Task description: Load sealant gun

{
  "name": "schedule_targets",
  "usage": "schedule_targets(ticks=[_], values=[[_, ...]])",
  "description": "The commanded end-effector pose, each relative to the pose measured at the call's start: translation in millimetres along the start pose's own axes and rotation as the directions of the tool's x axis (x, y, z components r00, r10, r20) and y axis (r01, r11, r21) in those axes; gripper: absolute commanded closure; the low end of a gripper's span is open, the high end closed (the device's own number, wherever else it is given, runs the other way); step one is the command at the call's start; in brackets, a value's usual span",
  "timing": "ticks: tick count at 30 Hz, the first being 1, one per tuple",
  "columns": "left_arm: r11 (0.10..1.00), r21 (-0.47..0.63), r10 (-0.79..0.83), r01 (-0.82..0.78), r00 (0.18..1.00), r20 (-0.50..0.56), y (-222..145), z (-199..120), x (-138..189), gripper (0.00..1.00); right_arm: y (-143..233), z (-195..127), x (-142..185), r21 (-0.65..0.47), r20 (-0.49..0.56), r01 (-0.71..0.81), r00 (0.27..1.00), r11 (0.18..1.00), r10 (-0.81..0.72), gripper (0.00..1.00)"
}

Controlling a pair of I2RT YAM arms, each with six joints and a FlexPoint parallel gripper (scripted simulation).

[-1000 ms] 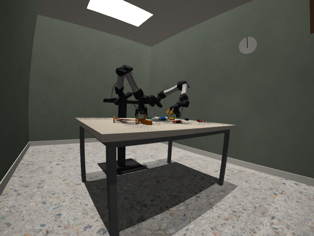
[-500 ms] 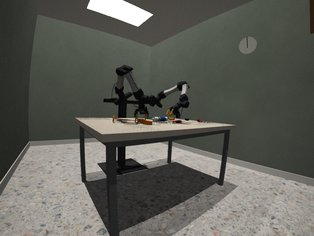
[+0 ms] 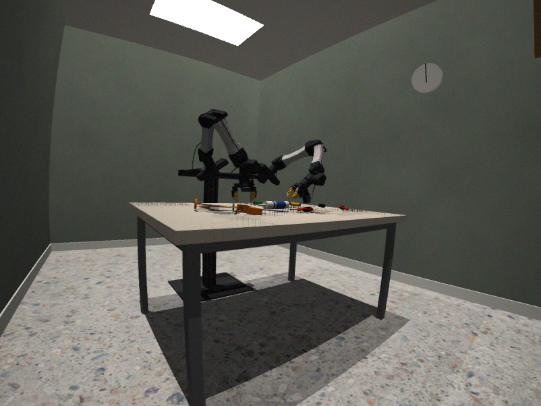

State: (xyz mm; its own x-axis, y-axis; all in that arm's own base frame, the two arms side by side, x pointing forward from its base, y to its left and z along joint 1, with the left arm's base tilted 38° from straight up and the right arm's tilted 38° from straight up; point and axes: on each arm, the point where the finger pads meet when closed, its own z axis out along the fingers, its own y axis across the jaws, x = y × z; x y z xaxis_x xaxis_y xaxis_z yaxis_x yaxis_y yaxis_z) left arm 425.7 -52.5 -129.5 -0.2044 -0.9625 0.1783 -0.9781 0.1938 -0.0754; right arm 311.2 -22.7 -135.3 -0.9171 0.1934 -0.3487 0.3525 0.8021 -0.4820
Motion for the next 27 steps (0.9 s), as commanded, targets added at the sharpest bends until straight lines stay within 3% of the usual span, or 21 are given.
schedule_targets(ticks=[1,7,15,16,24,27], values=[[1.0,-0.027,0.001,-0.001,1.0,-0.006,5,7,7,0.48,6,-26,-6,-0.007,0.017,-0.001,1.0,1.0,0.001,0.22],[1.0,-0.027,0.001,-0.001,1.0,-0.006,5,7,7,0.48,-6,0,7,0.013,-0.015,-0.011,1.0,1.0,0.011,0.22],[1.0,-0.027,0.001,-0.001,1.0,-0.006,5,7,7,0.48,-4,0,2,0.012,-0.013,-0.009,1.0,1.0,0.009,0.22],[1.0,-0.027,0.001,-0.001,1.0,-0.006,5,7,7,0.48,-4,0,2,0.012,-0.014,-0.009,1.0,1.0,0.009,0.01],[1.0,-0.027,0.001,-0.001,1.0,-0.006,5,7,7,0.48,-6,1,7,0.018,-0.022,-0.002,1.0,1.0,0.002,0.01],[1.0,-0.027,0.001,-0.001,1.0,-0.006,5,7,7,0.48,-17,-5,-4,0.034,0.024,0.026,0.999,0.999,-0.027,0.01]])
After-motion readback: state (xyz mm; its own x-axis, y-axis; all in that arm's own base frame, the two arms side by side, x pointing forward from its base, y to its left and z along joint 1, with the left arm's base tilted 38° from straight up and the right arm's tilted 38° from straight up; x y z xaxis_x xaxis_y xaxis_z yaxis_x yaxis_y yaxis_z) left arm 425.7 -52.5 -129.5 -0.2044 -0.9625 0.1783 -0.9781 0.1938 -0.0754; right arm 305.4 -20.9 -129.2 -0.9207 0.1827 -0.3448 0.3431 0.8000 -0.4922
